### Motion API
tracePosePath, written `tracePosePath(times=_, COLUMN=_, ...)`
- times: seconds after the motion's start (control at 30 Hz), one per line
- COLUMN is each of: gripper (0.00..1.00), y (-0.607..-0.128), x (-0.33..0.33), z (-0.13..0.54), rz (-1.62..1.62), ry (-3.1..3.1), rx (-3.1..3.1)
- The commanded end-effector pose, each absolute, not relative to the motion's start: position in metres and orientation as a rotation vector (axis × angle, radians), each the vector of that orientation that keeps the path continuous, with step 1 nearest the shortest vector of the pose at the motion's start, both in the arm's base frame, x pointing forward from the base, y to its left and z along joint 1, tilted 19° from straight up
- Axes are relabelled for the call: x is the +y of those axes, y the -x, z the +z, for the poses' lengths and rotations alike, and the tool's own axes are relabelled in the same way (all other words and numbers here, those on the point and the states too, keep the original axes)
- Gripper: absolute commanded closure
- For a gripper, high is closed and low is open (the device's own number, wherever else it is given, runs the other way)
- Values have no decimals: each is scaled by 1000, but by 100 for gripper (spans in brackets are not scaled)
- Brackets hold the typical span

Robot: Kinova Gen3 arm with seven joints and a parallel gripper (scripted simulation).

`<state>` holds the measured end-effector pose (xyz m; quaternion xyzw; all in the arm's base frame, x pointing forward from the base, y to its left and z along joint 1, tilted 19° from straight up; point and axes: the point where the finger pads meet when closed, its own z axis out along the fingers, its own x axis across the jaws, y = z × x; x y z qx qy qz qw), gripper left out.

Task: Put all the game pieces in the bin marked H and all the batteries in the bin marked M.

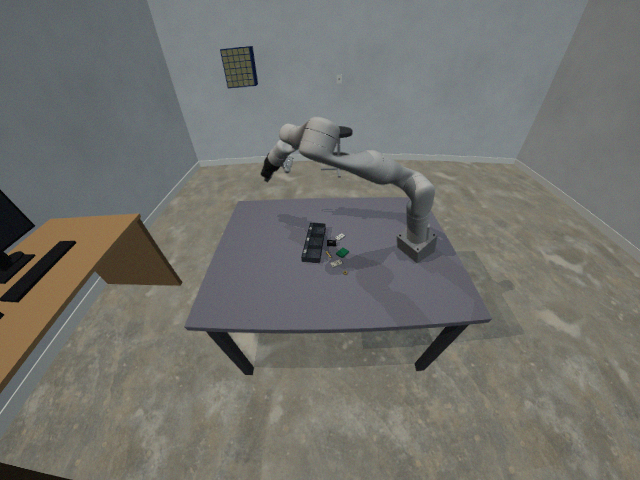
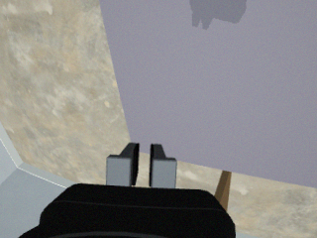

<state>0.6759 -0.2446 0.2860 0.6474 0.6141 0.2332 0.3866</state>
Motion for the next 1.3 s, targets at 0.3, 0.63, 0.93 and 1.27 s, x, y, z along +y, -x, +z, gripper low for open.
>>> tracePosePath(times=0.3, gripper=69, y=-645, x=-191, z=283, rz=677, ry=-1702, rx=1676)
tracePosePath(times=0.63, gripper=69, y=-610, x=-147, z=270, rz=707, ry=-1751, rx=1778)
tracePosePath(times=0.93, gripper=69, y=-587, x=-122, z=262, rz=707, ry=-1751, rx=1778)
tracePosePath(times=1.27, gripper=69, y=-544, x=-84, z=249, rz=716, ry=-1802, rx=1883)
